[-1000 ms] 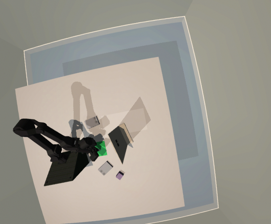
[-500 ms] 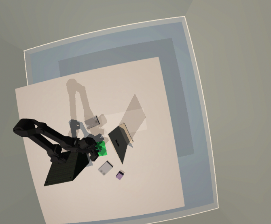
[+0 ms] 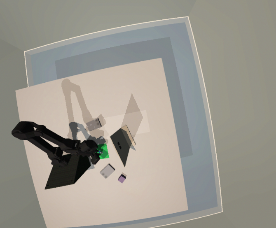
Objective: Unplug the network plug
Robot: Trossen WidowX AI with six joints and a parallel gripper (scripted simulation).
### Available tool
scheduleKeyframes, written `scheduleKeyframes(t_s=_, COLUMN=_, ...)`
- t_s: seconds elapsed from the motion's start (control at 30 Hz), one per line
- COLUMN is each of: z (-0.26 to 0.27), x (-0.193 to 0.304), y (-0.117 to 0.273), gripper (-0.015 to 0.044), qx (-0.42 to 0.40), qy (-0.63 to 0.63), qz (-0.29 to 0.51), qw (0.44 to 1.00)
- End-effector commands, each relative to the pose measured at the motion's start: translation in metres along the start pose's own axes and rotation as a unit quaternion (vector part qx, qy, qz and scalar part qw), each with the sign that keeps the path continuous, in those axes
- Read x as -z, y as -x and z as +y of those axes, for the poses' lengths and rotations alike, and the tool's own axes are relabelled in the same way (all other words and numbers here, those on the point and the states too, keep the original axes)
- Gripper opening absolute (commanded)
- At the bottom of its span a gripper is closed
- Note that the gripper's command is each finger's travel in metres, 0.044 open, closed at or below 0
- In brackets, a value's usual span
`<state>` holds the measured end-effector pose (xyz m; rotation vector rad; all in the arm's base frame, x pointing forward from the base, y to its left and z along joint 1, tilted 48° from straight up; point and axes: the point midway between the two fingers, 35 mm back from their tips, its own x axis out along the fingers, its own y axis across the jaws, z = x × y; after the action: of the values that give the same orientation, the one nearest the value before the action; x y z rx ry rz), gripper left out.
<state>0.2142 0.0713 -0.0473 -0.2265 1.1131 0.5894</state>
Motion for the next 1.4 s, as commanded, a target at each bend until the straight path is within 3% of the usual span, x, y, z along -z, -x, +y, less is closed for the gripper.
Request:
scheduleKeyframes(t_s=0.0, z=-0.001, x=-0.002, y=0.004, gripper=0.0156, qx=0.001, qy=0.002, qz=-0.004, qw=1.000)
scheduleKeyframes(t_s=1.37, z=-0.014, x=-0.002, y=0.034, gripper=0.0156, qx=0.003, qy=0.002, qz=-0.001, qw=1.000)
